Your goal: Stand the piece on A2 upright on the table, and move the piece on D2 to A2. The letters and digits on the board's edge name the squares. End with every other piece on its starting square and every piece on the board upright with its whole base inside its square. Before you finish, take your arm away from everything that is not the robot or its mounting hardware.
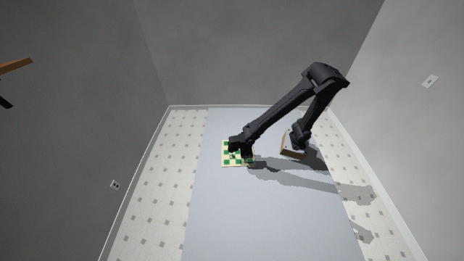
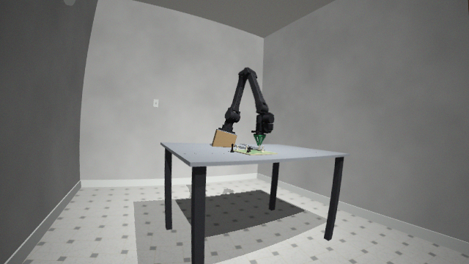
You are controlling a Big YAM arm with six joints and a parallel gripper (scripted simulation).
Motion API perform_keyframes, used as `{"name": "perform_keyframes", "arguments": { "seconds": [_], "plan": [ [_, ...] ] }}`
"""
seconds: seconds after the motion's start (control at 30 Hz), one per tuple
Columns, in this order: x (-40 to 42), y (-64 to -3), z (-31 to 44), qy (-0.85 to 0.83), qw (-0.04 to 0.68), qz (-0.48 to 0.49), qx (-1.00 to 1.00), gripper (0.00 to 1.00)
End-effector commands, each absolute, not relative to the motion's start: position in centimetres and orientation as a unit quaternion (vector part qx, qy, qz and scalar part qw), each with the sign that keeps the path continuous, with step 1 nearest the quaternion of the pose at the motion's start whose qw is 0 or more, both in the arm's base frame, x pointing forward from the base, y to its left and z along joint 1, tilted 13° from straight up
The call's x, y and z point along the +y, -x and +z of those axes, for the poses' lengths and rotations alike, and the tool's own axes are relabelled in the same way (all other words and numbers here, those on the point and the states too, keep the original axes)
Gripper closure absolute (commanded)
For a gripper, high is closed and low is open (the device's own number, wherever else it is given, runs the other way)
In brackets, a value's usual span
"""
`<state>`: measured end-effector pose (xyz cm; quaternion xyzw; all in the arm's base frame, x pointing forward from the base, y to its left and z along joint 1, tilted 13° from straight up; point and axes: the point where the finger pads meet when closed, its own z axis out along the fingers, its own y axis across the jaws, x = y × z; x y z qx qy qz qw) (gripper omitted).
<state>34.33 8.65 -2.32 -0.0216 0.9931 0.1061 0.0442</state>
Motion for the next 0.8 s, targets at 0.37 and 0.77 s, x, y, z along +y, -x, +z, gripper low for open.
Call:
{"name": "perform_keyframes", "arguments": {
  "seconds": [0.37,0.77],
  "plan": [
    [8.58,-34.74,-1.84,0.023,0.058,0.106,0.992,1.0],
    [8.39,-34.75,-1.92,0.024,0.057,0.106,0.992,1.0]
  ]
}}
